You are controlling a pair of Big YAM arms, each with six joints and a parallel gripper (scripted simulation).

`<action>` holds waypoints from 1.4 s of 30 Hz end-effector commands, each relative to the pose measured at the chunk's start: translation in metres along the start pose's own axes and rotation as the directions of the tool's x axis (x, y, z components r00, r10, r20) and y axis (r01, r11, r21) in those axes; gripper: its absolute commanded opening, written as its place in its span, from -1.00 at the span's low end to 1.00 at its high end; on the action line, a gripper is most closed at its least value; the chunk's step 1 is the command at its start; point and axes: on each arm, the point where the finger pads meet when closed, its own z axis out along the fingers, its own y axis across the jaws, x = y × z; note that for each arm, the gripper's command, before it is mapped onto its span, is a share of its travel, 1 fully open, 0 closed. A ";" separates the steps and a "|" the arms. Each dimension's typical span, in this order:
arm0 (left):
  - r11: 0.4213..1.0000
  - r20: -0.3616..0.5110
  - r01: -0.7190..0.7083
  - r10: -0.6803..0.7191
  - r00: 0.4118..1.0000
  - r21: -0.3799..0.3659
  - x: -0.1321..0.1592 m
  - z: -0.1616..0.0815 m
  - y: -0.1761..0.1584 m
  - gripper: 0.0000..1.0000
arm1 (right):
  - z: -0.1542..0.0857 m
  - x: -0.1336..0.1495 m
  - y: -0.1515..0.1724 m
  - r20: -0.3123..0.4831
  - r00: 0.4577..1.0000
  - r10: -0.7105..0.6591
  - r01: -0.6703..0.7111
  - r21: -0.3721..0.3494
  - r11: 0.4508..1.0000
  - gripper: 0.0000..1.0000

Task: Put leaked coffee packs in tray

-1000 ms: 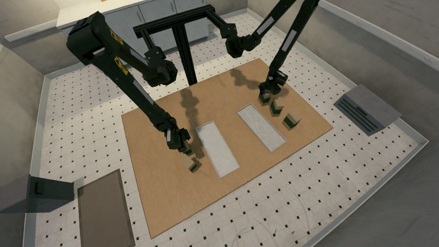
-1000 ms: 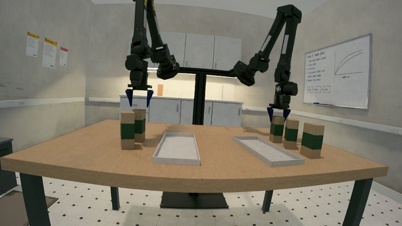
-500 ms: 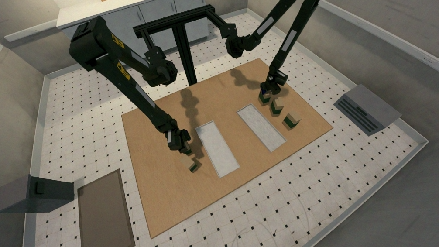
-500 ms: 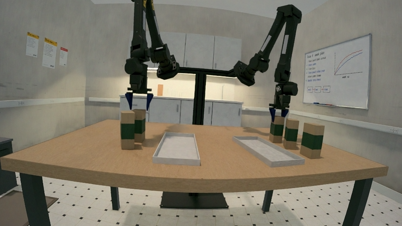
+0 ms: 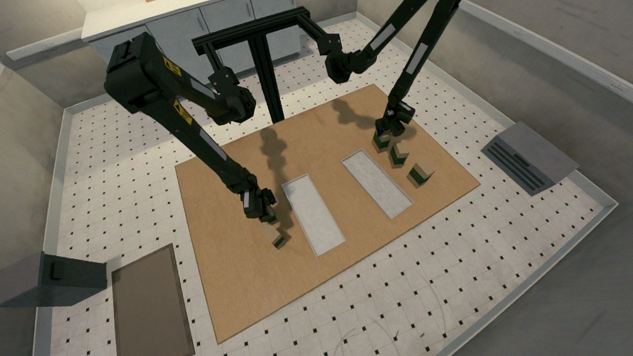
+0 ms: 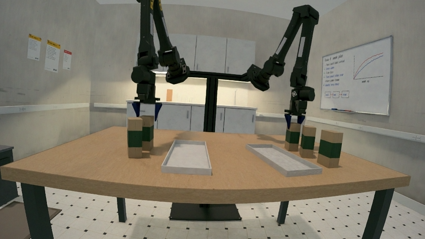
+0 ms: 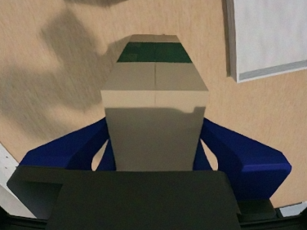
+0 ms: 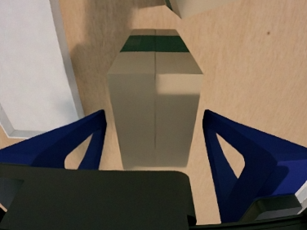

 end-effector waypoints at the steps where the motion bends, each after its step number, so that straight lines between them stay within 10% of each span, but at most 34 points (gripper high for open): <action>1: 1.000 0.006 -0.001 0.001 1.000 -0.004 -0.001 0.000 0.001 -0.48 | 0.005 -0.012 -0.005 0.028 1.000 -0.002 0.002 0.008 1.000 0.59; 9: 1.000 0.006 -0.001 0.001 1.000 -0.004 -0.001 0.000 0.001 -0.48 | 0.013 -0.010 -0.004 0.025 1.000 -0.004 0.003 0.006 1.000 0.59; 10: 1.000 0.006 -0.001 0.001 1.000 -0.004 -0.001 0.000 0.001 0.59 | 0.014 -0.009 -0.004 0.023 1.000 -0.003 0.003 0.006 1.000 0.59; 24: 1.000 0.006 -0.001 0.001 1.000 -0.004 -0.001 0.000 0.001 0.59 | 0.012 -0.009 -0.002 0.024 1.000 0.003 -0.003 0.004 1.000 0.59; 25: 1.000 0.006 -0.001 0.001 1.000 -0.004 -0.001 0.000 0.001 0.59 | 0.012 -0.009 -0.002 0.024 1.000 0.003 -0.003 0.004 1.000 -0.48; 42: 1.000 0.006 -0.001 0.001 1.000 -0.004 -0.001 0.000 0.001 0.59 | 0.012 -0.009 -0.002 0.024 1.000 0.003 -0.003 0.004 1.000 -0.48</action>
